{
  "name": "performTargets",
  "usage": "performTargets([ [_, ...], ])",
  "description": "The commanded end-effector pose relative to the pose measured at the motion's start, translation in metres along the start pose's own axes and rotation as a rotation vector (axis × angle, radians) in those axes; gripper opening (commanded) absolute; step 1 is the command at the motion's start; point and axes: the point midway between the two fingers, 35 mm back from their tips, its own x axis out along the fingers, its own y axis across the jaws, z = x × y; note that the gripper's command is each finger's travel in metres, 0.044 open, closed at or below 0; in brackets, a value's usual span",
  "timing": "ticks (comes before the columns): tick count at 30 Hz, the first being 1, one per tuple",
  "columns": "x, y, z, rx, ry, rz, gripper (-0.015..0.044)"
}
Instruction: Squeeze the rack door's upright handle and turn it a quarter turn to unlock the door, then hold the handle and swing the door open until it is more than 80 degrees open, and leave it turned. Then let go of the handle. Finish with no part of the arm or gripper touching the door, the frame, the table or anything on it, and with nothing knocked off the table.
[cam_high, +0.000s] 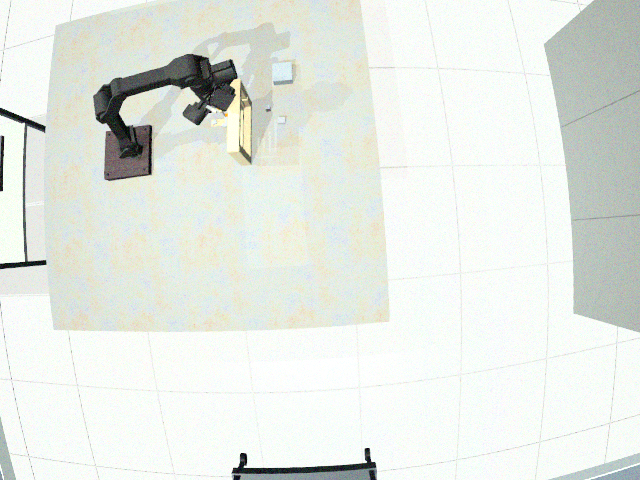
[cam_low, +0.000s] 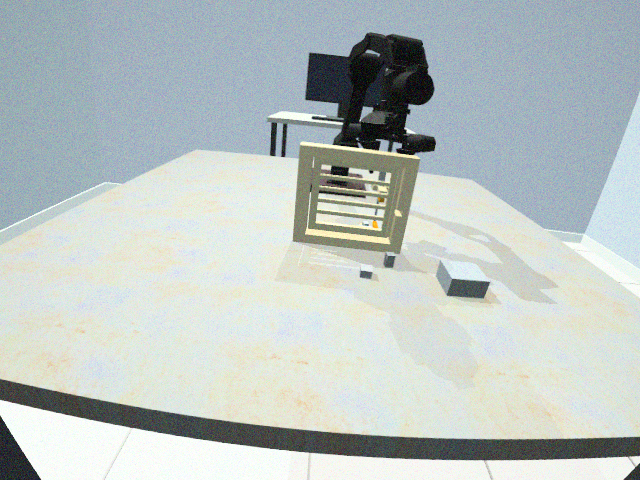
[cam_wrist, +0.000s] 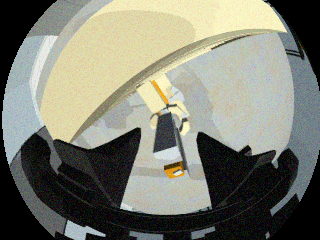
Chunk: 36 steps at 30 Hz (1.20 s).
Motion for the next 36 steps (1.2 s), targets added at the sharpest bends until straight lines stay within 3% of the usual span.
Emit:
performTargets([
  [1,0.0004,-0.0006,0.0008,0.188,-0.004,-0.004,0.028],
  [19,0.0005,-0.0006,0.0008,1.071,-0.006,-0.002,0.028],
  [31,0.0005,-0.0006,0.0008,1.104,-0.006,-0.002,0.028],
  [36,0.0005,-0.0006,0.0008,1.104,-0.006,-0.002,0.0247],
])
